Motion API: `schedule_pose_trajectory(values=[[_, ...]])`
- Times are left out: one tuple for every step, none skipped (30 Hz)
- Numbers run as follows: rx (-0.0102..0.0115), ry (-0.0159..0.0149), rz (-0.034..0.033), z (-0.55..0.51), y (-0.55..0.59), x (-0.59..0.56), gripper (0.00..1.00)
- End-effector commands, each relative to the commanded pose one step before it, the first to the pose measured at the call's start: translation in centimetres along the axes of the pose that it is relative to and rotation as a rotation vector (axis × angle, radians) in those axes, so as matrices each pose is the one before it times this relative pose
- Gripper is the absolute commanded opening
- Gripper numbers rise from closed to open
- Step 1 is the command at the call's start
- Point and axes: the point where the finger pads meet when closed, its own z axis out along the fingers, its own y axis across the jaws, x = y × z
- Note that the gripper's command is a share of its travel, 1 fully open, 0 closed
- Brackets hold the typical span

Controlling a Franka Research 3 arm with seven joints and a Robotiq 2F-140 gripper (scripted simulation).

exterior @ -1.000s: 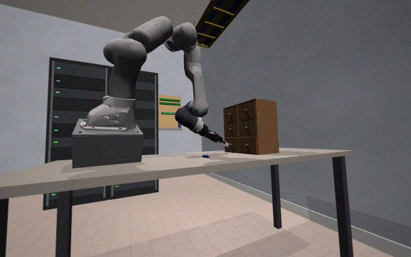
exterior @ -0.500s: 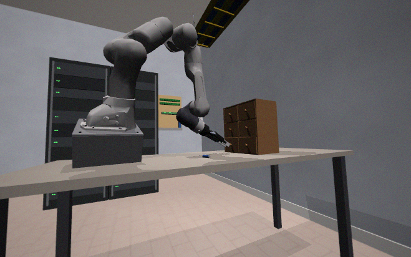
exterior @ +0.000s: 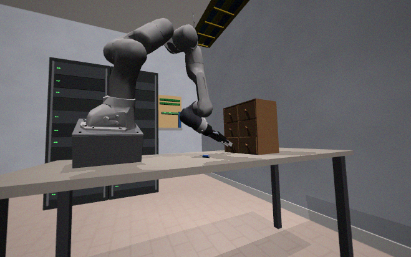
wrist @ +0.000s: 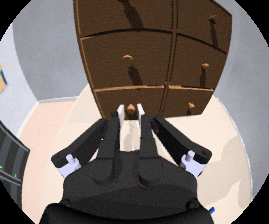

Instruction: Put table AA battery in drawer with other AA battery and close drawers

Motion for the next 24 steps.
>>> schedule_pose_trajectory(values=[[0.00459, -0.01027, -0.00193, 0.285, -0.048, -0.17, 0.2], [0.0, 0.0, 0.0, 0.066, 0.0, 0.038, 0.2], [0.0, 0.0, 0.0, 0.053, 0.0, 0.031, 0.2], [0.0, 0.0, 0.0, 0.041, 0.0, 0.024, 0.2], [0.0, 0.0, 0.0, 0.029, 0.0, 0.017, 0.2], [0.0, 0.0, 0.0, 0.019, 0.0, 0.011, 0.2], [0.0, 0.0, 0.0, 0.01, 0.0, 0.006, 0.2], [0.0, 0.0, 0.0, 0.0, 0.0, 0.0, 0.2], [0.0, 0.0, 0.0, 0.0, 0.0, 0.0, 0.2], [0.0, 0.0, 0.0, 0.004, 0.0, 0.002, 0.2], [0.0, 0.0, 0.0, 0.001, 0.0, 0.0, 0.2], [0.0, 0.0, 0.0, 0.0, 0.0, 0.0, 0.2], [0.0, 0.0, 0.0, 0.0, 0.0, 0.0, 0.2], [0.0, 0.0, 0.0, 0.0, 0.0, 0.0, 0.2], [0.0, 0.0, 0.0, 0.0, 0.0, 0.0, 0.2], [0.0, 0.0, 0.0, 0.0, 0.0, 0.0, 0.2], [0.0, 0.0, 0.0, 0.0, 0.0, 0.0, 0.2], [0.0, 0.0, 0.0, 0.0, 0.0, 0.0, 0.2], [0.0, 0.0, 0.0, 0.0, 0.0, 0.0, 0.2], [0.0, 0.0, 0.0, 0.0, 0.0, 0.0, 0.2], [0.0, 0.0, 0.0, 0.0, 0.0, 0.0, 0.2], [0.0, 0.0, 0.0, 0.0, 0.0, 0.0, 0.2], [0.0, 0.0, 0.0, 0.0, 0.0, 0.0, 0.2], [0.0, 0.0, 0.0, 0.0, 0.0, 0.0, 0.2]])
